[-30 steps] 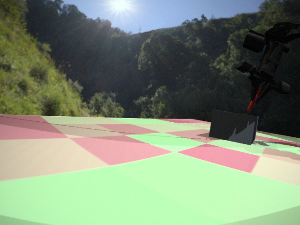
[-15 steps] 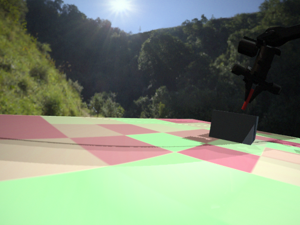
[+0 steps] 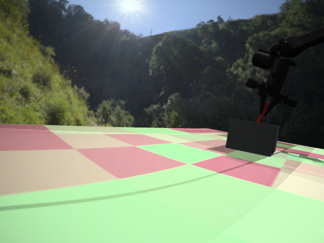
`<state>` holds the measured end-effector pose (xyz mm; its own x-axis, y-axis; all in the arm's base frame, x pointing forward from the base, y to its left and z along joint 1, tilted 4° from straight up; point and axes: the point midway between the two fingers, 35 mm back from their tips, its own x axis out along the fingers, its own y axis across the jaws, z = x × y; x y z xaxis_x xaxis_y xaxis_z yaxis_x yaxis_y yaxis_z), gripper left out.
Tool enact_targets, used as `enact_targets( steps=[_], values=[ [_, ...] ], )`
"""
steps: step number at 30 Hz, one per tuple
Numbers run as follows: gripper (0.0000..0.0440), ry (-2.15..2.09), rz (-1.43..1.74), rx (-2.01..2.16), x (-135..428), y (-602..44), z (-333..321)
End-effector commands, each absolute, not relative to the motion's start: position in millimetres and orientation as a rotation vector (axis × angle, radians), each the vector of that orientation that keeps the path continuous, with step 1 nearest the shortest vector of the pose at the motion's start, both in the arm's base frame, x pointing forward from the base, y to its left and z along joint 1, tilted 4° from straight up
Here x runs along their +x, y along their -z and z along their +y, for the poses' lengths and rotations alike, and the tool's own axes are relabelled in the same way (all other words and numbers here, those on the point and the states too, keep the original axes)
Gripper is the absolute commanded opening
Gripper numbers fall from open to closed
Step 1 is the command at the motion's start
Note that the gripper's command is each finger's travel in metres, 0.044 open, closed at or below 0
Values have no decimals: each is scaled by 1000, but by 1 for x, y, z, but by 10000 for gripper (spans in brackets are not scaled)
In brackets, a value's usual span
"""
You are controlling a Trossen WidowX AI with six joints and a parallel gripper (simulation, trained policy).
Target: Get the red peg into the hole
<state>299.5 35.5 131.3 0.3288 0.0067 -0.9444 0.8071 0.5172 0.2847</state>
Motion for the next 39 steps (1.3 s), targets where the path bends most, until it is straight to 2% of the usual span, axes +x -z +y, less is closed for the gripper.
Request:
enact_targets(
  steps=[1,13,15,19,26,39],
  values=[
    [22,629,1131,900,305,-128,32],
    [30,668,1192,879,317,-100,25],
    [55,675,1202,867,319,-95,23],
    [147,687,1225,835,322,-86,19],
    [152,704,1251,817,325,-83,18],
    [133,677,1265,797,353,-91,11]
  ],
)
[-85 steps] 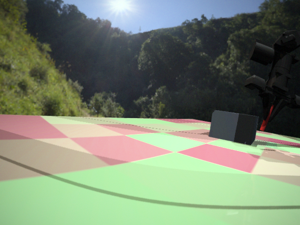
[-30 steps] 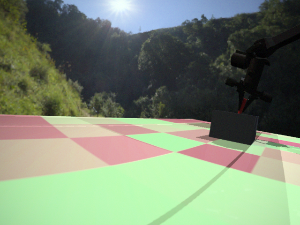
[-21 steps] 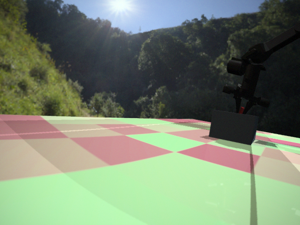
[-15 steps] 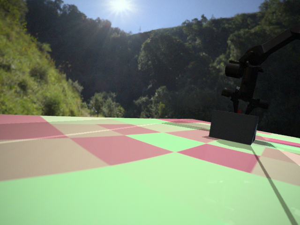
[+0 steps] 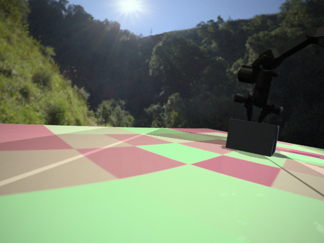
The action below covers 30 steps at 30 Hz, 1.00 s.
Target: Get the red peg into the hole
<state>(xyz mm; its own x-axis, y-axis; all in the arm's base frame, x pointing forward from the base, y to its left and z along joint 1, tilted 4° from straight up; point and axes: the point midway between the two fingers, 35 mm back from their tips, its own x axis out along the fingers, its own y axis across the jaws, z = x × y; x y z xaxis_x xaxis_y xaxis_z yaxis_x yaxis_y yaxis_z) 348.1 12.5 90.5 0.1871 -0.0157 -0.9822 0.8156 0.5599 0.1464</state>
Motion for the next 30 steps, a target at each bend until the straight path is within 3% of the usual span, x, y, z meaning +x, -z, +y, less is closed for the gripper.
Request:
enact_targets(
  steps=[1,30],
  values=[
    [131,676,1267,796,355,-92,10],
    [100,720,1366,783,386,-85,-34]
  ],
)
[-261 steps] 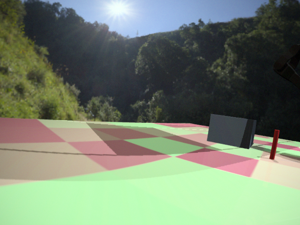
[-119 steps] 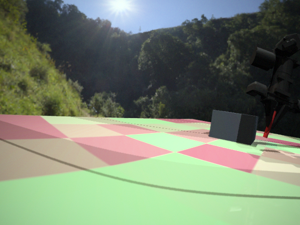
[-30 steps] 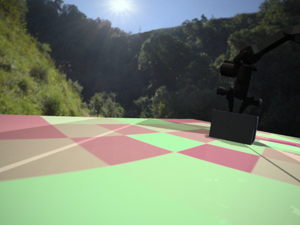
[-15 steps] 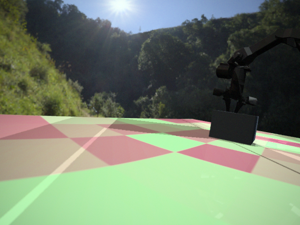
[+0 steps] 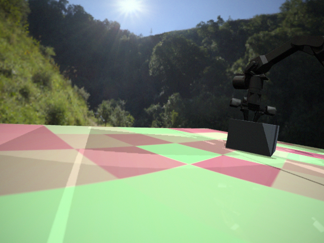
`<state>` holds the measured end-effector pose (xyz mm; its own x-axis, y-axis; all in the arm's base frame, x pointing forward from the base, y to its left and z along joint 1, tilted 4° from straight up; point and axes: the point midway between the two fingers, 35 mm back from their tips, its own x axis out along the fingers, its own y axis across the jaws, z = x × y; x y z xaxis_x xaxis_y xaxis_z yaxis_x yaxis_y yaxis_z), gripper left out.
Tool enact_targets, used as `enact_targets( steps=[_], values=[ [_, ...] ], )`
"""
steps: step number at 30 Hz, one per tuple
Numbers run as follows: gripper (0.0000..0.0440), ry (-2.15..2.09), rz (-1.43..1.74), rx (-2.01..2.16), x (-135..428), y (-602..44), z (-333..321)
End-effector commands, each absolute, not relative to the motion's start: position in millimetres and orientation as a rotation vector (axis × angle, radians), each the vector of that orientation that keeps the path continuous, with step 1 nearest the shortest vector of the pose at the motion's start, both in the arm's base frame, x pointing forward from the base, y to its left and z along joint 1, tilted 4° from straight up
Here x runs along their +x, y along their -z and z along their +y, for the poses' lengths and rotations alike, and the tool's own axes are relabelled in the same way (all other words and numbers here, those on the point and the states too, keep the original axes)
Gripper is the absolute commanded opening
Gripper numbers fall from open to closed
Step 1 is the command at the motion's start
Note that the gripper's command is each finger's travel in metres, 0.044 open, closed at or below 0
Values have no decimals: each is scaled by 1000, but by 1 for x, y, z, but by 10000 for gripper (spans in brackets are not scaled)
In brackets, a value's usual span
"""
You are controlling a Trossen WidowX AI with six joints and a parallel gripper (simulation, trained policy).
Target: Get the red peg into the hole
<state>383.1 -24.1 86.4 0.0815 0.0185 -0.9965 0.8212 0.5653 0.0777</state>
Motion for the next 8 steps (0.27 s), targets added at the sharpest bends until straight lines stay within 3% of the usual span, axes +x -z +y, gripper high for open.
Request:
enact_targets(
  steps=[1,8],
  values=[
    [100,723,1367,782,386,-85,-37],
    [100,749,1369,774,387,-86,-55]
  ],
)
